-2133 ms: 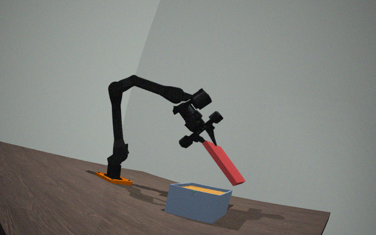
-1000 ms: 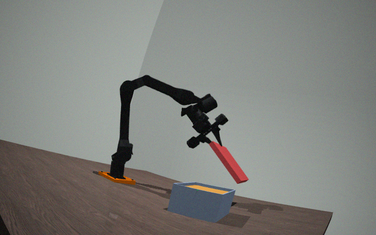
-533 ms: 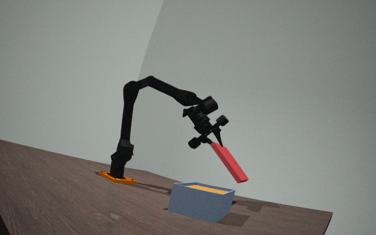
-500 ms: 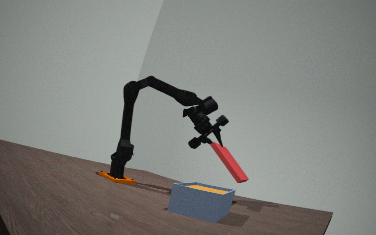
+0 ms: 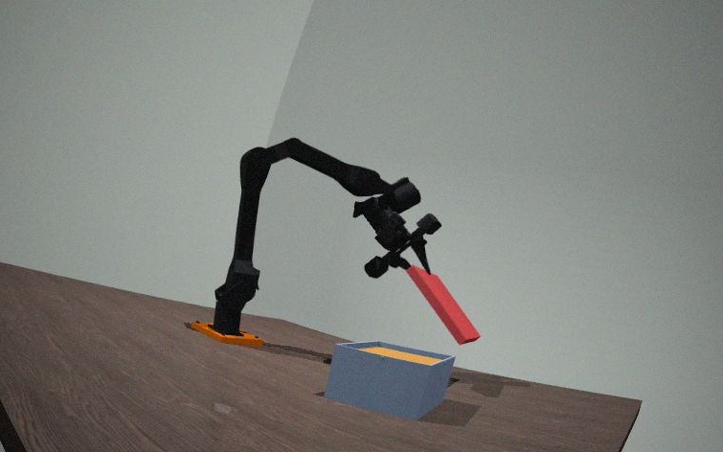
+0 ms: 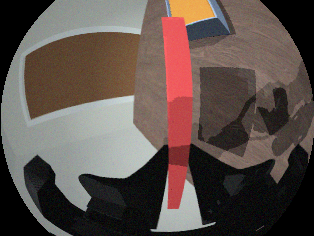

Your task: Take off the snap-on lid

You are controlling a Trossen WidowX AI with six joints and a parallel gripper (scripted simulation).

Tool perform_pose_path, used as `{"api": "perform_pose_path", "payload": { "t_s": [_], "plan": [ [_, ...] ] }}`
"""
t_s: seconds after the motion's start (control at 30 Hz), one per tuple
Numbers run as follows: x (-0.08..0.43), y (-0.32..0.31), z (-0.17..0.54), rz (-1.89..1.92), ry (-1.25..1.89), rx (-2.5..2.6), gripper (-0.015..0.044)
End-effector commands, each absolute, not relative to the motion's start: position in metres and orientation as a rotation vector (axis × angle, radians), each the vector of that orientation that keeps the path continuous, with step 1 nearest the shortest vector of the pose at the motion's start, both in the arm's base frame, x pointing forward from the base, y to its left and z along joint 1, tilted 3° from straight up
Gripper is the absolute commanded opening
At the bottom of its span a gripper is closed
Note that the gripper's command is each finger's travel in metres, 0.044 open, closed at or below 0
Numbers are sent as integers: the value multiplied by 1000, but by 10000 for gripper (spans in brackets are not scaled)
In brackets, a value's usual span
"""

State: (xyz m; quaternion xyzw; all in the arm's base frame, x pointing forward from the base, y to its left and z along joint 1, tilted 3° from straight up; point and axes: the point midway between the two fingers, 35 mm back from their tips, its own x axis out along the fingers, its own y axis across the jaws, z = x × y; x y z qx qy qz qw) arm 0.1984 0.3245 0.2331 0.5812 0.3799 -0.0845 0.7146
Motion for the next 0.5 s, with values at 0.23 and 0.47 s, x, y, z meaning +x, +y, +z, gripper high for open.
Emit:
{"api": "perform_pose_path", "payload": {
  "t_s": [0.23,0.47],
  "plan": [
    [199,324,223,-183,832,1302,0],
    [199,323,217,-183,832,1302,0]
  ]
}}
